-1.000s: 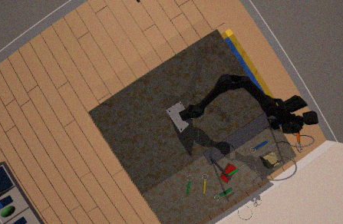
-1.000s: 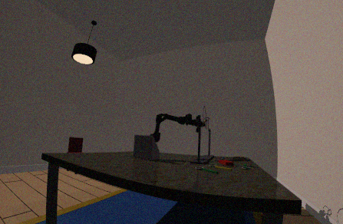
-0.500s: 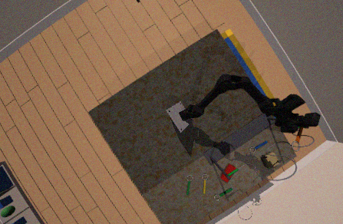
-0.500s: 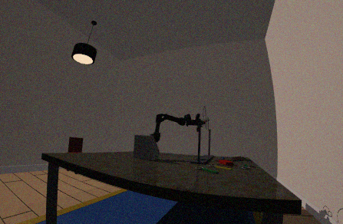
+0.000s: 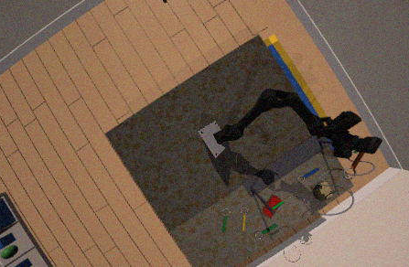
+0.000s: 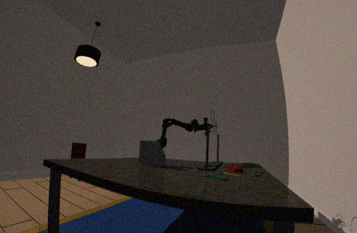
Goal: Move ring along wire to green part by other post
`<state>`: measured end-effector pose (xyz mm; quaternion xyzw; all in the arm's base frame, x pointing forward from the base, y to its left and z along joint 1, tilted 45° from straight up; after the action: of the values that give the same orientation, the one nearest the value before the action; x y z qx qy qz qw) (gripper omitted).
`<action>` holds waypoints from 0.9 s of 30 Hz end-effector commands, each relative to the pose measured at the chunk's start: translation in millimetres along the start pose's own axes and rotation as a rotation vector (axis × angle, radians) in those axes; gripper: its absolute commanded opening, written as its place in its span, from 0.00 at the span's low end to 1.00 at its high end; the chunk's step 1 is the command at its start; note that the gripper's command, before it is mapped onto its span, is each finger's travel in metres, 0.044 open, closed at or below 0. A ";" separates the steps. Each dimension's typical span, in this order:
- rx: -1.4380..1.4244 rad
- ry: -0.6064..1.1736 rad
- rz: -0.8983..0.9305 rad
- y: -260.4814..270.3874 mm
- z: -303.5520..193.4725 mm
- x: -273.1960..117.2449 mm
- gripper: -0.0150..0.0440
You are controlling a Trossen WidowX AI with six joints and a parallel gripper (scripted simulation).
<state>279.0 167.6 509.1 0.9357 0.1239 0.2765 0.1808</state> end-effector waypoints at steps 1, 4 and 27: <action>0.061 -0.007 0.036 -0.6 2.6 1.1 0.00; 0.109 -0.006 0.066 -0.2 2.0 1.3 0.00; 0.093 -0.001 0.067 -24.4 1.2 2.2 0.00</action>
<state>276.0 182.9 506.0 0.9488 0.1019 0.2793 0.1065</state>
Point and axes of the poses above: the point midway between the two fingers, 35 mm back from their tips, its own x axis out along the fingers, its own y axis across the jaws, z = x × y, the point moved 6 cm from there along -x, back along the fingers, and after that the axes turned 12 degrees about x, right-handed, at the moved point
